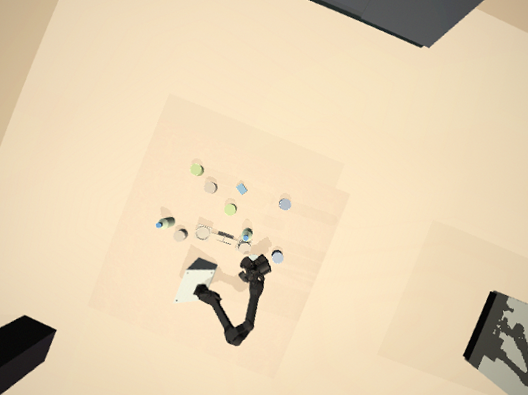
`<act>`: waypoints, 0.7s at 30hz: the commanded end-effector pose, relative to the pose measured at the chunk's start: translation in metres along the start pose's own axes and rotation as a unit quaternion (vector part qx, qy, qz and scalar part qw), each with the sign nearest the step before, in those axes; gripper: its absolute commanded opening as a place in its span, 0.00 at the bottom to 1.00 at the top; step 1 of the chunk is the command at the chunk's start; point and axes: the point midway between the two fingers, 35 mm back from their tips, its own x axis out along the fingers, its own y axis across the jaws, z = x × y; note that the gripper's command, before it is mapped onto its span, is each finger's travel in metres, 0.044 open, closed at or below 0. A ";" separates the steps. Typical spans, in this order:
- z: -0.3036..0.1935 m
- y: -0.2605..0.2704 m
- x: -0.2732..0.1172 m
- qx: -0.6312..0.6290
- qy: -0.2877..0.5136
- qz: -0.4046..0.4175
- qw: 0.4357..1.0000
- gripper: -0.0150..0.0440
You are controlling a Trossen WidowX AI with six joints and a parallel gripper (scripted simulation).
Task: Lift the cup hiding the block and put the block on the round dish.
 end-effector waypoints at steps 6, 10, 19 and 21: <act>0.003 0.004 0.016 -0.006 -0.003 0.005 1.000 0.25; 0.000 0.000 0.013 -0.001 0.001 0.001 1.000 0.30; 0.000 0.000 0.013 -0.001 0.001 0.001 1.000 0.70; 0.000 0.000 0.013 -0.001 0.001 0.001 1.000 0.79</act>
